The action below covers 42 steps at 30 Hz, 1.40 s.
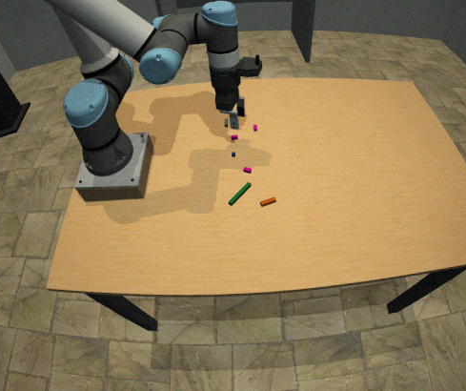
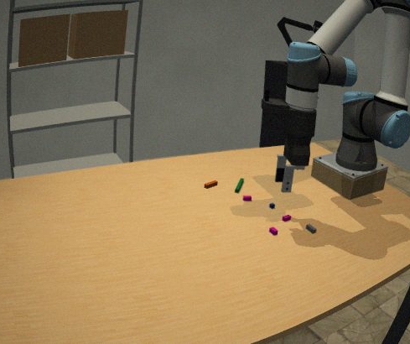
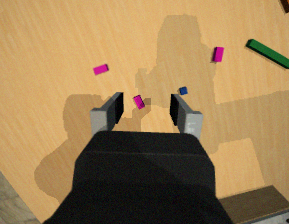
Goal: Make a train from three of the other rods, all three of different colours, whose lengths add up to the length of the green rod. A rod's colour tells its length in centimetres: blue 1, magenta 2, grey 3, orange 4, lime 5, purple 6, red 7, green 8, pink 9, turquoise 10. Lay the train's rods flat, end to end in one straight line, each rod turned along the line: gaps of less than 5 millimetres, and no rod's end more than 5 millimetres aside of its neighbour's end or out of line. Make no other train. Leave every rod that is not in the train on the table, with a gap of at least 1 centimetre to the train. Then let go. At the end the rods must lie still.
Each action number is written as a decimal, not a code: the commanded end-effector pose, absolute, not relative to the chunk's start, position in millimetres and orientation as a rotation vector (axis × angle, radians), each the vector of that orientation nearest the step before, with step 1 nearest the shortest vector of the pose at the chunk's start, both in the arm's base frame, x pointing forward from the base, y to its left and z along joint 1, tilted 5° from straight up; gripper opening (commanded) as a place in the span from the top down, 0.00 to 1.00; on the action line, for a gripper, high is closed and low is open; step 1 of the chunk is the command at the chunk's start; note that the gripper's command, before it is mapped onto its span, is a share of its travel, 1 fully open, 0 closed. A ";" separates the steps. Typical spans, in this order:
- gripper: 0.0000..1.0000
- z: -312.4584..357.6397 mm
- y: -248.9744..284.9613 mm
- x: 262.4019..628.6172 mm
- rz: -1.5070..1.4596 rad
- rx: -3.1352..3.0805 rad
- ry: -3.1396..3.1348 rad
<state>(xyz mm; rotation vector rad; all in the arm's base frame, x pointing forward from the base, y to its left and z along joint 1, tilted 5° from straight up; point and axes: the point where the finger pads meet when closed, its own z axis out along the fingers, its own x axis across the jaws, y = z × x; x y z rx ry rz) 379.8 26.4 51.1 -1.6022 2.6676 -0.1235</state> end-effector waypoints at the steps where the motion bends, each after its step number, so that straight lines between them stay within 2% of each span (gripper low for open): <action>1: 0.00 50.0 35.0 381.5 -0.128 -1.823 2.529; 42: 0.00 38.7 92.9 371.8 -0.129 -2.926 1.203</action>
